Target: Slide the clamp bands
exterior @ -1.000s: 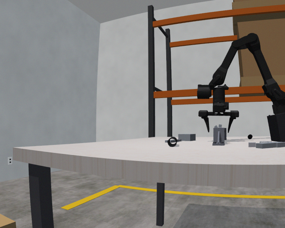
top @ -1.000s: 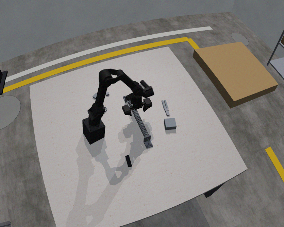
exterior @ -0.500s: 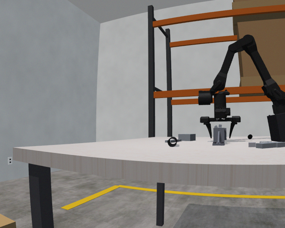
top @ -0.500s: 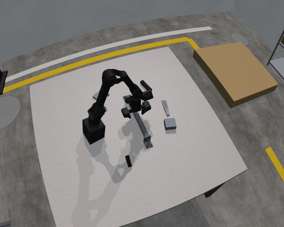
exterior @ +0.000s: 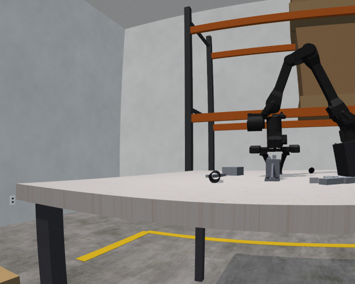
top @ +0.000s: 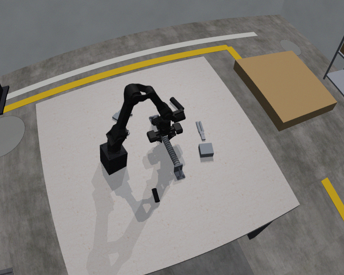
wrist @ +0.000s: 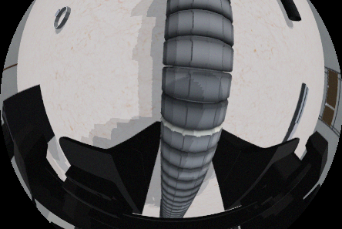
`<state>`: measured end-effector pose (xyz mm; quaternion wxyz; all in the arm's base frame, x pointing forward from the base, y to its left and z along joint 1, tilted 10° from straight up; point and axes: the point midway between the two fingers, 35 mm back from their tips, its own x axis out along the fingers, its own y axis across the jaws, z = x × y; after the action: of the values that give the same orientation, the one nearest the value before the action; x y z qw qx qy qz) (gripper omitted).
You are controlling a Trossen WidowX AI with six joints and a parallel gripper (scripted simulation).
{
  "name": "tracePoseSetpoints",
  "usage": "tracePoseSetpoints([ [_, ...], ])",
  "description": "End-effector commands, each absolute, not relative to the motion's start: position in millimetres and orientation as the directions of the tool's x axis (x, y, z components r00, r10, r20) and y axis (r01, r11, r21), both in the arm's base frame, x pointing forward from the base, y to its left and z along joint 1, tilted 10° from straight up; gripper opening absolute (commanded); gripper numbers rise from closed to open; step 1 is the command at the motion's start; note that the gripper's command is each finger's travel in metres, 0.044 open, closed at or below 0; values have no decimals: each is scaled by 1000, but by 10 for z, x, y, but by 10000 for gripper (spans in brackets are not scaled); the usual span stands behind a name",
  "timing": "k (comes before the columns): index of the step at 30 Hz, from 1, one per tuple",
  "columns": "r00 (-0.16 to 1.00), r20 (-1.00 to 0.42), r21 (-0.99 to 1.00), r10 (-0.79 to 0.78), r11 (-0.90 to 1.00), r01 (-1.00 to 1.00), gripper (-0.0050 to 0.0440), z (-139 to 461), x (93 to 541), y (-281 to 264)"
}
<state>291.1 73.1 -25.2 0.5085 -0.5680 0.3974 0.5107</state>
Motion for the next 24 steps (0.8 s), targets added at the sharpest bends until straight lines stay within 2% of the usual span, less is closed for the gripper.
tracePoseSetpoints([
  [1,161,-985,-169,63,-162,-972,167,-265,2908,725],
  [13,161,-985,-169,63,-162,-972,137,-265,2908,725],
  [24,161,-985,-169,63,-162,-972,63,-265,2908,725],
])
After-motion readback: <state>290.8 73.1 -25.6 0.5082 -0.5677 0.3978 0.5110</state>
